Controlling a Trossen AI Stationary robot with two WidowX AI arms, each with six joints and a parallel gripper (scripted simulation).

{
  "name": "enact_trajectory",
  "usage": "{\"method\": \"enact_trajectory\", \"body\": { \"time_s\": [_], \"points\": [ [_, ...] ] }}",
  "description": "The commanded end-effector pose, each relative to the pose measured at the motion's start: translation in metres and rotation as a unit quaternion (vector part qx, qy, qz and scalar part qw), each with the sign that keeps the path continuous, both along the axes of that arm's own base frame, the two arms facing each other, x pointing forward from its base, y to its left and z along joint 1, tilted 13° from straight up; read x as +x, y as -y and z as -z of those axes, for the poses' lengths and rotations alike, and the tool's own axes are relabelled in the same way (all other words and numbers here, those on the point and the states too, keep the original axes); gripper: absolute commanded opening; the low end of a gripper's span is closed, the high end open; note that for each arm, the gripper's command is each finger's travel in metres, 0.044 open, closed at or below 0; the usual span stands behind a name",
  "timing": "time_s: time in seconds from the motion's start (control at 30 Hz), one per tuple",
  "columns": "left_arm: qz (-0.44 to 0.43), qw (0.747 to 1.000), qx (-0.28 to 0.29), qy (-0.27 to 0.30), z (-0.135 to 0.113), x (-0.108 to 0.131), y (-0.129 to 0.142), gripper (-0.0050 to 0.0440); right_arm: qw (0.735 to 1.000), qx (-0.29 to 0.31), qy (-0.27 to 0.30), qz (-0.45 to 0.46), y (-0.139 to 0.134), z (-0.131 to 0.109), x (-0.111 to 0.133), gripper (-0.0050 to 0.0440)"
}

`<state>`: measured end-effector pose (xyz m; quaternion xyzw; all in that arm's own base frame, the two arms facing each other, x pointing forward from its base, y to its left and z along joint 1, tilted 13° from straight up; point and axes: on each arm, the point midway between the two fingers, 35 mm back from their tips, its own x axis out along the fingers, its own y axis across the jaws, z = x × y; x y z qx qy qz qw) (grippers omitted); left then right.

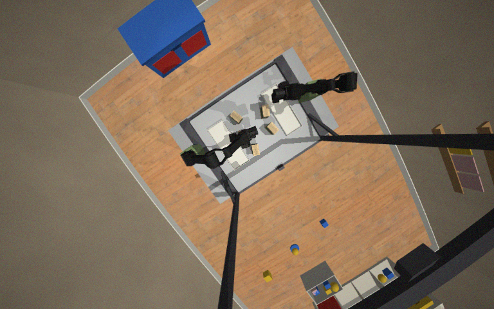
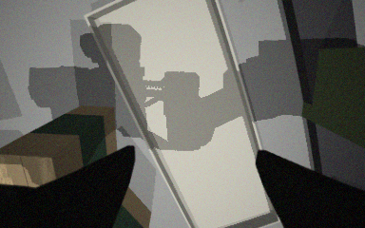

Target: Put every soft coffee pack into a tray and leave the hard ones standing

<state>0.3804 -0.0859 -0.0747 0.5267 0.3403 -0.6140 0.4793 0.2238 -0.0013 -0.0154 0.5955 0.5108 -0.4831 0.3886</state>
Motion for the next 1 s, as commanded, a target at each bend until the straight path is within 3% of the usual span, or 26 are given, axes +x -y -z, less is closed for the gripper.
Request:
{"method": "enact_trajectory", "body": {
  "time_s": [0.0, 0.27, 0.3, 0.97],
  "points": [
    [-0.002, 1.000, -0.003, 0.010, -0.0064, 0.0049, 0.0009, 0.0365, 1.000, -0.002, 0.011, -0.001, 0.0010, -0.0037, 0.0041, 0.0366],
    [-0.002, 1.000, -0.003, 0.010, -0.0064, 0.0049, 0.0009, 0.0365, 1.000, -0.002, 0.011, -0.001, 0.0010, -0.0037, 0.0041, 0.0366],
    [-0.002, 1.000, -0.003, 0.010, -0.0064, 0.0049, 0.0009, 0.0115, 1.000, -0.002, 0.011, -0.001, 0.0010, -0.0037, 0.0041, 0.0366],
    [-0.002, 1.000, -0.003, 0.010, -0.0064, 0.0049, 0.0009, 0.0115, 1.000, -0.002, 0.011, -0.001, 0.0010, -0.0037, 0.0041, 0.0366]
  ]
}}
